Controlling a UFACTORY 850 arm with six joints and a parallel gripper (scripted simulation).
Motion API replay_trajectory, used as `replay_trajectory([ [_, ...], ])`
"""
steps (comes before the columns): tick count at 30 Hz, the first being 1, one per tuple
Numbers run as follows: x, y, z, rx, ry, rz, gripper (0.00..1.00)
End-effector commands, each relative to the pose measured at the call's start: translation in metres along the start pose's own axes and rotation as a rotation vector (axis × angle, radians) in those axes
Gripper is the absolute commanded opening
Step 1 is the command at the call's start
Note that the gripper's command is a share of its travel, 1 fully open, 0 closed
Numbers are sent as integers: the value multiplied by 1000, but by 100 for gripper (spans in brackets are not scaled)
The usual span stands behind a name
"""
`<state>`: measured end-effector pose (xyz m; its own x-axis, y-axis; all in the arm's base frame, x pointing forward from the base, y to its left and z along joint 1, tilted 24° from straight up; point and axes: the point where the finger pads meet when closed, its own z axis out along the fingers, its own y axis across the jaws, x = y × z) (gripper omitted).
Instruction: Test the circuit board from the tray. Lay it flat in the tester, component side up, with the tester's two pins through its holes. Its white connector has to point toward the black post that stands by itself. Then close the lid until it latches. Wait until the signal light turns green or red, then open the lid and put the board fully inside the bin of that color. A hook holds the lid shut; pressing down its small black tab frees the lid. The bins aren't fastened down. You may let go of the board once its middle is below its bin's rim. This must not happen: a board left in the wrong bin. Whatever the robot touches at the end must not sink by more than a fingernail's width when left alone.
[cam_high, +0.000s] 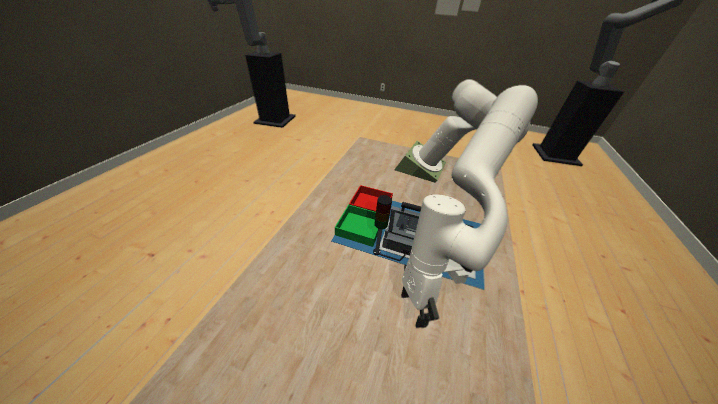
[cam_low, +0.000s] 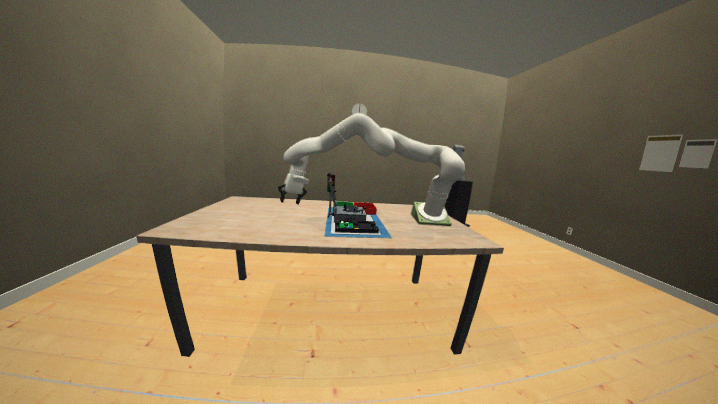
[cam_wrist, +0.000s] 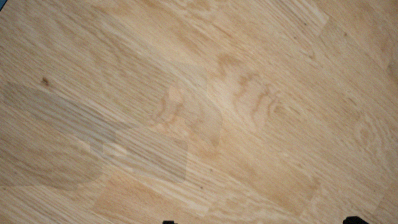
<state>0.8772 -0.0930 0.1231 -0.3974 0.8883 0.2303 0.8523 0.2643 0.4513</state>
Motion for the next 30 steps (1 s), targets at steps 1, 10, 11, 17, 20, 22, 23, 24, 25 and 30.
replay_trajectory([
  [1,0,1,-2,-2,-1,-1,100],
  [10,0,1,-2,-2,-1,-1,100],
  [11,0,1,-2,-2,-1,-1,100],
  [17,0,1,-2,-2,-1,-1,100],
  [20,0,1,-2,-2,-1,-1,100],
  [22,0,1,-2,-2,-2,-3,100],
  [23,0,2,-2,-3,-2,-4,100],
  [24,0,2,-2,-3,-2,-6,100],
  [25,0,2,-3,-3,-2,-9,100],
  [30,2,4,-6,-5,-2,-33,100],
])
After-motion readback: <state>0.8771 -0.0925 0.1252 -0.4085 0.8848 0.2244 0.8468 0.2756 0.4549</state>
